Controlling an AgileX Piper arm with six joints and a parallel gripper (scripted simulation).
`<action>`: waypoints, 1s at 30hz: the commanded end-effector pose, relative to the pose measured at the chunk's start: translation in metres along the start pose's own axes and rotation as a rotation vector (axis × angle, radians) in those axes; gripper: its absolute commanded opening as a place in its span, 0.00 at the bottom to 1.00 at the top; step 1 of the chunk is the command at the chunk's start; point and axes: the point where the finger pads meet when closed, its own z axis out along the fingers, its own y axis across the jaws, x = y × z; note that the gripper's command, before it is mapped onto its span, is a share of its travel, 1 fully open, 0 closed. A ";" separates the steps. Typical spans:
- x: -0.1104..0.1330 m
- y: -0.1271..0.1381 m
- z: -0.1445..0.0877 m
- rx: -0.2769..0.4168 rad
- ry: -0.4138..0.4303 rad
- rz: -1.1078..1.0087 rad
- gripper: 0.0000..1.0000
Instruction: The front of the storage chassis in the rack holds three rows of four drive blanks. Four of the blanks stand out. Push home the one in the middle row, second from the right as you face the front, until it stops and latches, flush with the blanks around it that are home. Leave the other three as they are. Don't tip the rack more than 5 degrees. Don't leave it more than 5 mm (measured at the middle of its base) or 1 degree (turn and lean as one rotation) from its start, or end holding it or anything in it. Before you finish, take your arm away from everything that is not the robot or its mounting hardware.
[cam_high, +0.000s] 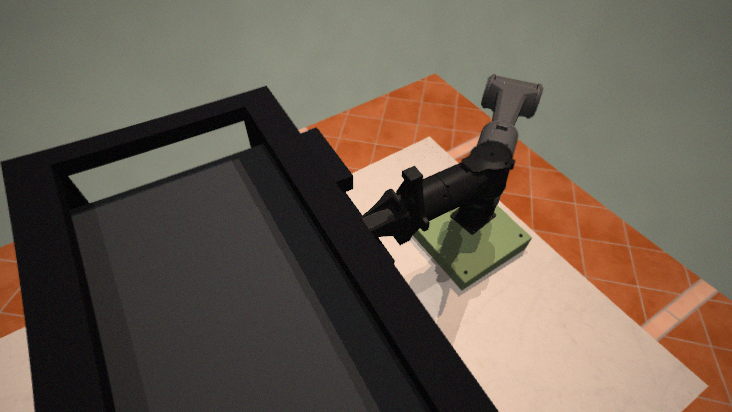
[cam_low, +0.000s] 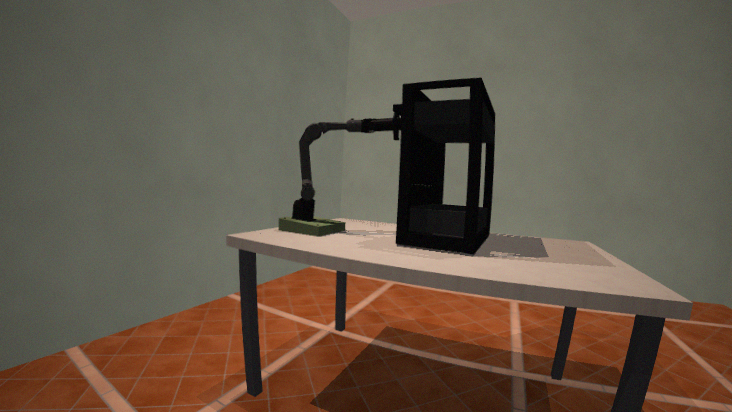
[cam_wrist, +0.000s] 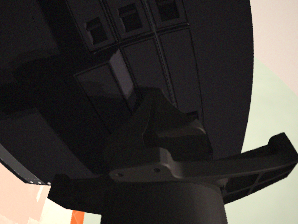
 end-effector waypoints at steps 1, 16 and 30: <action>-0.001 0.003 0.002 -0.005 -0.001 -0.001 0.00; -0.002 0.003 0.005 -0.005 -0.001 -0.001 0.00; -0.002 0.003 0.009 -0.005 -0.001 -0.001 0.00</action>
